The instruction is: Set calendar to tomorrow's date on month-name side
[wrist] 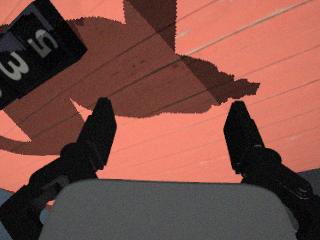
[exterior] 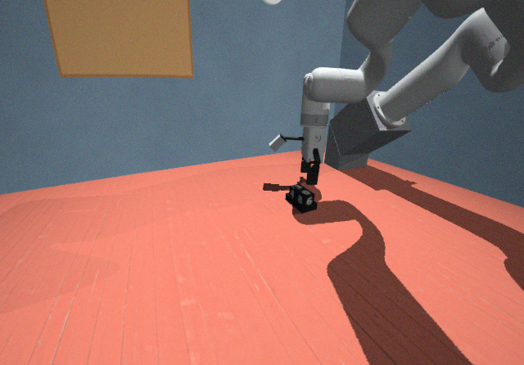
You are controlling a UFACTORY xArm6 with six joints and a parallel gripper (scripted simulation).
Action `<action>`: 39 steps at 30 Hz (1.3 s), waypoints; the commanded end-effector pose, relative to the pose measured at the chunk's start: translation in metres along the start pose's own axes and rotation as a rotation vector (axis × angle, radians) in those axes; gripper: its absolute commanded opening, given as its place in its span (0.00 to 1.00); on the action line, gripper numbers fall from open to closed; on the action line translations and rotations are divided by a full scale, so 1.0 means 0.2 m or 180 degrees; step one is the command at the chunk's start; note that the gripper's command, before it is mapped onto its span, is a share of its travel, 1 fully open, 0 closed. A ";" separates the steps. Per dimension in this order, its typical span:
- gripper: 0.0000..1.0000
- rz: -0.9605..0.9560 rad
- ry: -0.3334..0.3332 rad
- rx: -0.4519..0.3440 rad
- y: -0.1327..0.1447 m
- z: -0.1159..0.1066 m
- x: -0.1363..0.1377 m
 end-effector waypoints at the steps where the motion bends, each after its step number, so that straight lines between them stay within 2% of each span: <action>1: 1.00 -0.0001 -0.0001 0.0005 0.00 0.00 0.00; 12: 1.00 -0.0001 -0.0001 0.0005 0.00 -0.02 0.00; 27: 1.00 -0.0001 -0.0001 0.0005 0.00 -0.29 0.00; 39: 1.00 -0.0001 -0.0001 0.0005 0.00 -0.30 0.00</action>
Point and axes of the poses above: the point where the finger pads meet when closed, its own z axis out along the fingers, its own x axis across the jaws, y = z × x, the point moved 5 cm from there along -z, back along the fingers, and after that the axes turned 11 degrees about z, right-handed, at the moved point
